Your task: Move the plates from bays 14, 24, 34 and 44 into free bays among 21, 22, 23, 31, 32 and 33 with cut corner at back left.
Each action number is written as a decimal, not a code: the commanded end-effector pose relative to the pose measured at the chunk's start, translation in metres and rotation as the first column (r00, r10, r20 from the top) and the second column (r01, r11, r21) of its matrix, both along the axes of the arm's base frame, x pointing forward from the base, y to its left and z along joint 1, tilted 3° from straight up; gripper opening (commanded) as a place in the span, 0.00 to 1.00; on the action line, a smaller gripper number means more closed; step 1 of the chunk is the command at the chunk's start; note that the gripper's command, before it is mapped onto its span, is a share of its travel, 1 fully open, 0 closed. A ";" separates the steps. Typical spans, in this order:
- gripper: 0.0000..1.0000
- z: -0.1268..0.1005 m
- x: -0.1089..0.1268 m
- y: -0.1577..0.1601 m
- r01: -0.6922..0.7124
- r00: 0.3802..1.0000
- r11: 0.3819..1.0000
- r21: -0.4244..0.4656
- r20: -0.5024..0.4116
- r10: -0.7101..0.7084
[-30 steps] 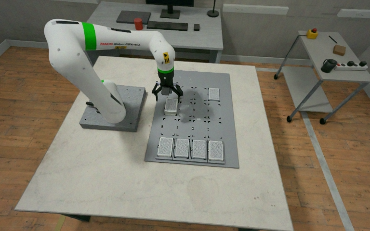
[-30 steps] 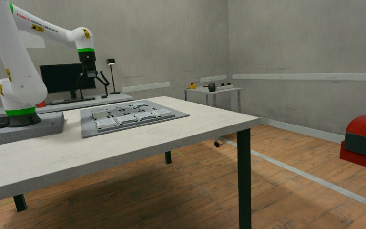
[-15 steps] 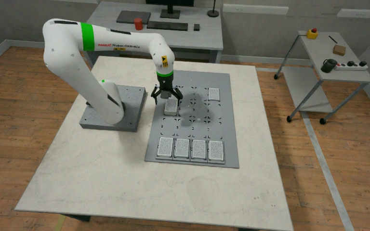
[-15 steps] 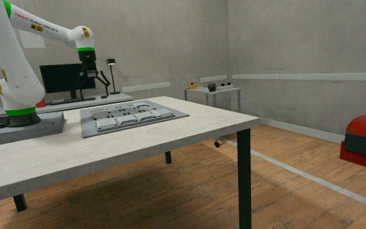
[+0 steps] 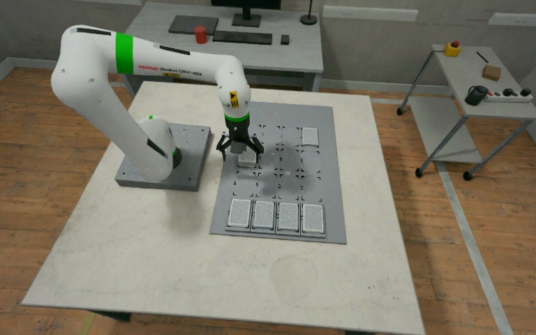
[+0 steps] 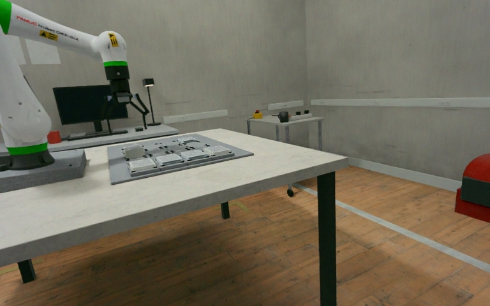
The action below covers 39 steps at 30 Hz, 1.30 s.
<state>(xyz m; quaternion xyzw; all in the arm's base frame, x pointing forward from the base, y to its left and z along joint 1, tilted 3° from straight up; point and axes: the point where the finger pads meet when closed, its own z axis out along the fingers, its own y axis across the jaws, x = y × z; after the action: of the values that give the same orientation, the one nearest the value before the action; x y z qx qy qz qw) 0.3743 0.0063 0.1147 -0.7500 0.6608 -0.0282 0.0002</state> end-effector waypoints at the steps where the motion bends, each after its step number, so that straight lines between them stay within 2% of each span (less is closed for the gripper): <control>1: 1.00 0.001 0.001 -0.006 -0.001 1.000 1.000 0.001 0.001 0.001; 39: 1.00 0.013 0.018 -0.140 -0.001 1.000 1.000 0.000 0.001 0.001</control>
<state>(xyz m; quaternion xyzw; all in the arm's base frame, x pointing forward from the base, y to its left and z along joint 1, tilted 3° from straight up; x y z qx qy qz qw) 0.3909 -0.1257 0.1260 -0.7501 0.6607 -0.0279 0.0002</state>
